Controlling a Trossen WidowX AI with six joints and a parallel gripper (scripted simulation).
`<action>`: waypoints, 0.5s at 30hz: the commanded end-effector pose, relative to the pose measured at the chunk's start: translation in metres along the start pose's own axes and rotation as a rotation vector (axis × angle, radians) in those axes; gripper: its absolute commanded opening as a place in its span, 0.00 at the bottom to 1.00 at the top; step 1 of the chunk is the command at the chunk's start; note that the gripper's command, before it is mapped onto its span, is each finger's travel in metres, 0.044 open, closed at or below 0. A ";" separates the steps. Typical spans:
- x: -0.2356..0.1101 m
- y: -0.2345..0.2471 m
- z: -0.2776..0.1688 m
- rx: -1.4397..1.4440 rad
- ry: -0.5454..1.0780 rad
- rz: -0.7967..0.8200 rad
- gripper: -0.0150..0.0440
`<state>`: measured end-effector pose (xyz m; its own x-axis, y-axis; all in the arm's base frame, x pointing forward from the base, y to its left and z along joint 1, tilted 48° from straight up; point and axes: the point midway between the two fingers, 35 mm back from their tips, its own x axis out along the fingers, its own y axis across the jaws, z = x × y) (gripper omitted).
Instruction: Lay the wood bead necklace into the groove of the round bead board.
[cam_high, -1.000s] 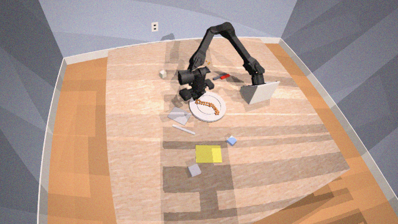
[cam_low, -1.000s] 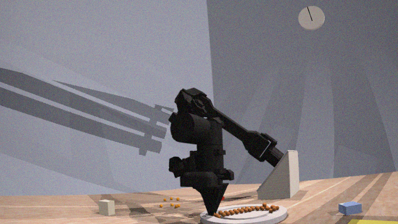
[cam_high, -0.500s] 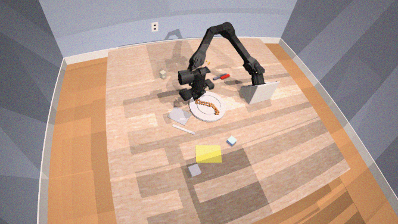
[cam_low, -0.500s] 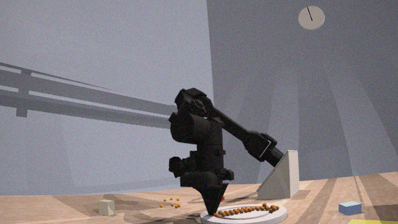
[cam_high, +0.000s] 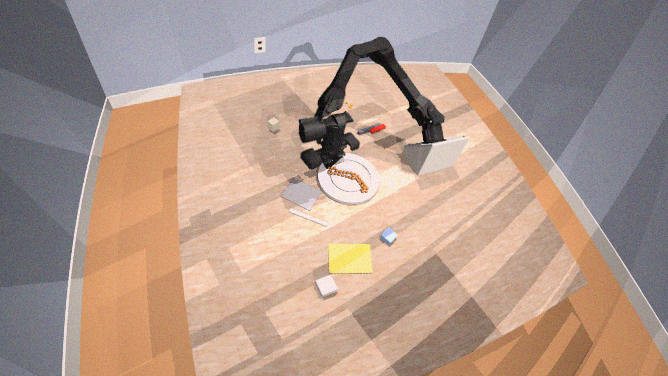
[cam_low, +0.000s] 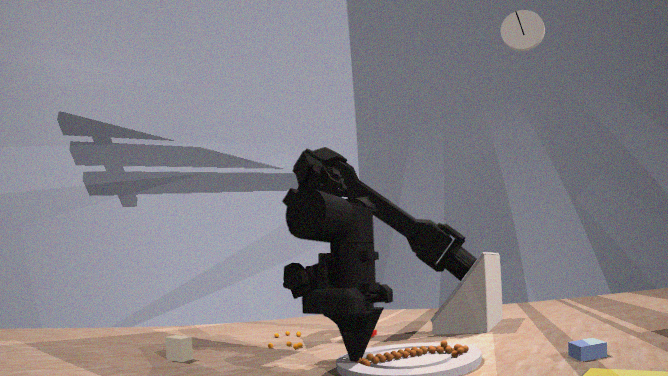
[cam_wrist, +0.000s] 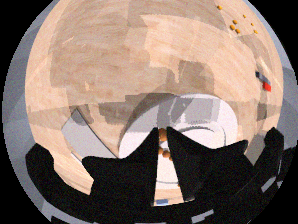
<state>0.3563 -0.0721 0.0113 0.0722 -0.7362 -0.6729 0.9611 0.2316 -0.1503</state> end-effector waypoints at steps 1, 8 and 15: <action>-0.004 -0.001 -0.001 -0.006 0.002 -0.004 0.25; -0.006 -0.004 -0.002 -0.008 0.001 -0.006 0.25; -0.006 -0.013 -0.004 -0.009 0.001 -0.006 0.25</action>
<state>0.3452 -0.0683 0.0143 0.0639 -0.7375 -0.6723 0.9576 0.2349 -0.1666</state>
